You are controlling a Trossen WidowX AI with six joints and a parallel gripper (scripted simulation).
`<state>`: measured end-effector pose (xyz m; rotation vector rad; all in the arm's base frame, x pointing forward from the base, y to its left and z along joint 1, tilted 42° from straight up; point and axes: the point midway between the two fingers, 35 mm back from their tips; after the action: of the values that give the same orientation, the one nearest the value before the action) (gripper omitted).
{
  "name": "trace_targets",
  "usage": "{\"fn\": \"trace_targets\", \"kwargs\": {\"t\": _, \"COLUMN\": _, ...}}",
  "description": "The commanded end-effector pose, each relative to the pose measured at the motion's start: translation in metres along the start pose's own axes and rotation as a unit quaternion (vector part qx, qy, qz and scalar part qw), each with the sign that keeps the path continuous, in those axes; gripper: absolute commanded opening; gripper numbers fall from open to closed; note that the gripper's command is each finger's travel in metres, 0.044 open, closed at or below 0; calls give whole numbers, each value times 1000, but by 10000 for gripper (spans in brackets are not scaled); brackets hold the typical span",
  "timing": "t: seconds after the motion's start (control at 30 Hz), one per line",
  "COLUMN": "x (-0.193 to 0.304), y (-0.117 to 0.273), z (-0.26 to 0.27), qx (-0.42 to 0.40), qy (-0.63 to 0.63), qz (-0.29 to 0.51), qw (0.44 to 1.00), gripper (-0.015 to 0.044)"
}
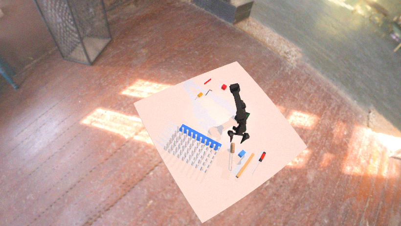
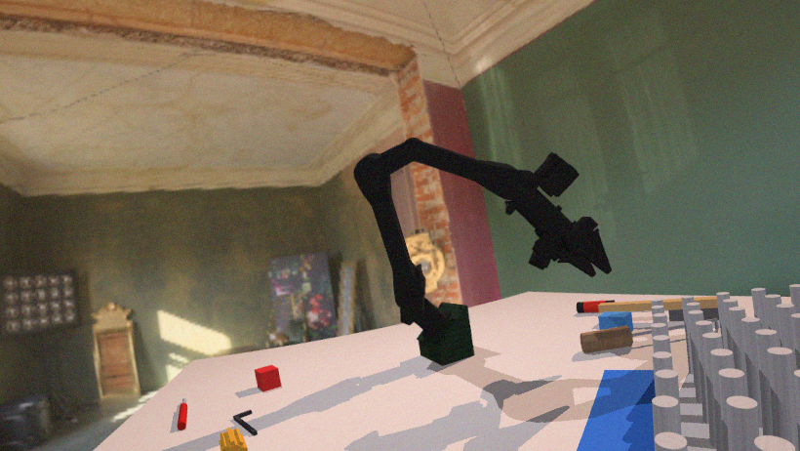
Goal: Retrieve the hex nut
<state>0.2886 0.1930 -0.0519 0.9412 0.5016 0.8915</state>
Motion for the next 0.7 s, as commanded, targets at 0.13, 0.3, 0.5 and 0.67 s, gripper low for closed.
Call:
{"fn": "trace_targets", "kwargs": {"t": 0.13, "x": 0, "y": 0, "z": -6, "qx": -9, "qy": -25, "qz": -4, "qw": 1000, "gripper": 440}}
{"fn": "trace_targets", "kwargs": {"t": 0.3, "x": -25, "y": -32, "z": -10, "qx": -11, "qy": -14, "qz": -7, "qw": 1000, "gripper": 440}}
{"fn": "trace_targets", "kwargs": {"t": 0.5, "x": -37, "y": -46, "z": -12, "qx": -10, "qy": -25, "qz": -4, "qw": 1000, "gripper": 440}}
{"fn": "trace_targets", "kwargs": {"t": 0.67, "x": -37, "y": -46, "z": -12, "qx": -10, "qy": -25, "qz": -4, "qw": 1000, "gripper": 440}}
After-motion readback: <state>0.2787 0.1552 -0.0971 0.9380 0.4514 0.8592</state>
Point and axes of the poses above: the point midway between the two fingers, 35 mm back from their tips, its own y axis back along the fingers, its own z axis across the jaws, x = y × z, and after that the axes turned 4 degrees about -y, right-handed
